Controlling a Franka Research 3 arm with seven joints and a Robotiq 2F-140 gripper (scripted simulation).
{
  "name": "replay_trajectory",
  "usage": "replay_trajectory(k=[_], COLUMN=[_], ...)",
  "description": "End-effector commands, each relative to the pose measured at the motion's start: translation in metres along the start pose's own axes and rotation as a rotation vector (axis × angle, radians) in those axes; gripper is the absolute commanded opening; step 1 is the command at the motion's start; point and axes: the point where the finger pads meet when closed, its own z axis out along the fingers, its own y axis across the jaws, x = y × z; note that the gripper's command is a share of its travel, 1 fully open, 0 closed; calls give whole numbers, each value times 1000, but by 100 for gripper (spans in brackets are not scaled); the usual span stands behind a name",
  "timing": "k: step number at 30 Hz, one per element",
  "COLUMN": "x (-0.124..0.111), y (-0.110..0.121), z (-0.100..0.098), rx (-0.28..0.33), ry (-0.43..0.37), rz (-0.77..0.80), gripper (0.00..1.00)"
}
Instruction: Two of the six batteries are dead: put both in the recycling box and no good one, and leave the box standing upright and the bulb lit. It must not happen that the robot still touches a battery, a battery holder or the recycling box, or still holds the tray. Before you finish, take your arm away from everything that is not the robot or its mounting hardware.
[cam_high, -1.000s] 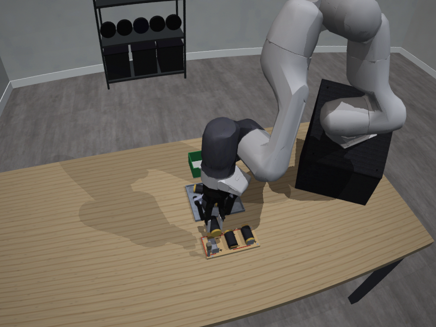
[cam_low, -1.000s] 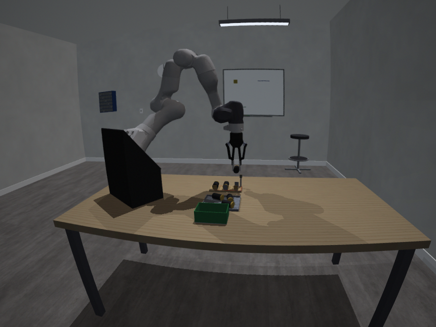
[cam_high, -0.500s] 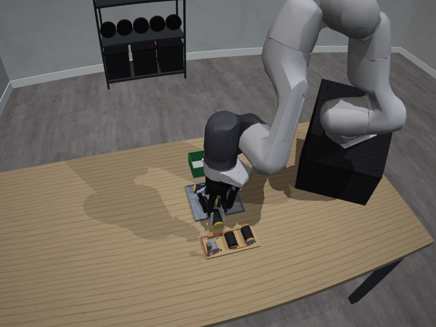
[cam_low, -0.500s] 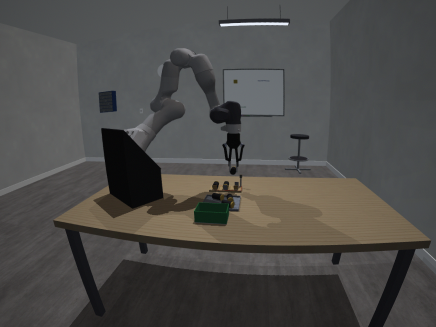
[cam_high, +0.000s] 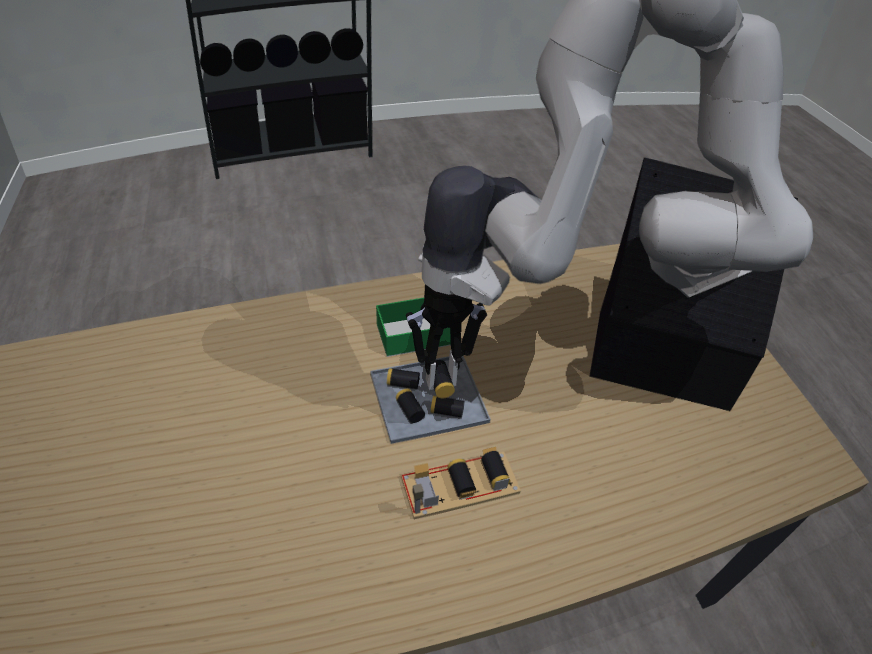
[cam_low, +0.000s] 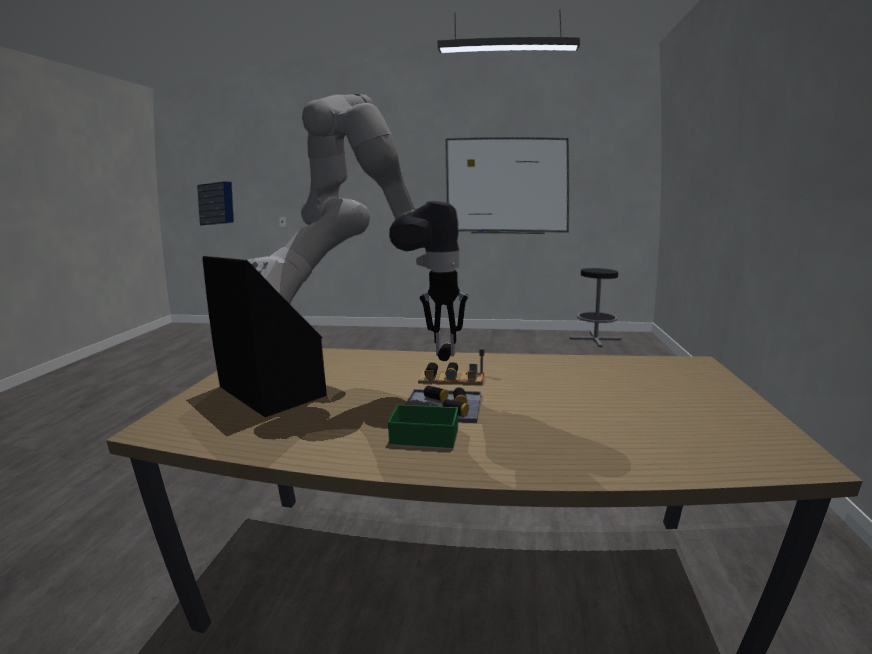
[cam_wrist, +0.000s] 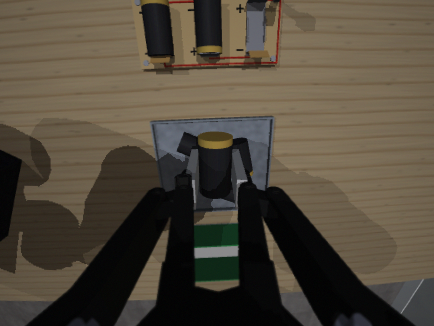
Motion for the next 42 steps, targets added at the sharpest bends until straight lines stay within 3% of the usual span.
replay_trajectory(k=[1, 8, 16, 42], x=[-42, -93, -112, -119], y=[-22, -44, -53, -56], z=[0, -1, -1, -1], rx=[15, 15, 15, 14], ry=[-17, -17, -17, -17], rz=[-53, -53, -53, -47], gripper=[16, 16, 16, 16])
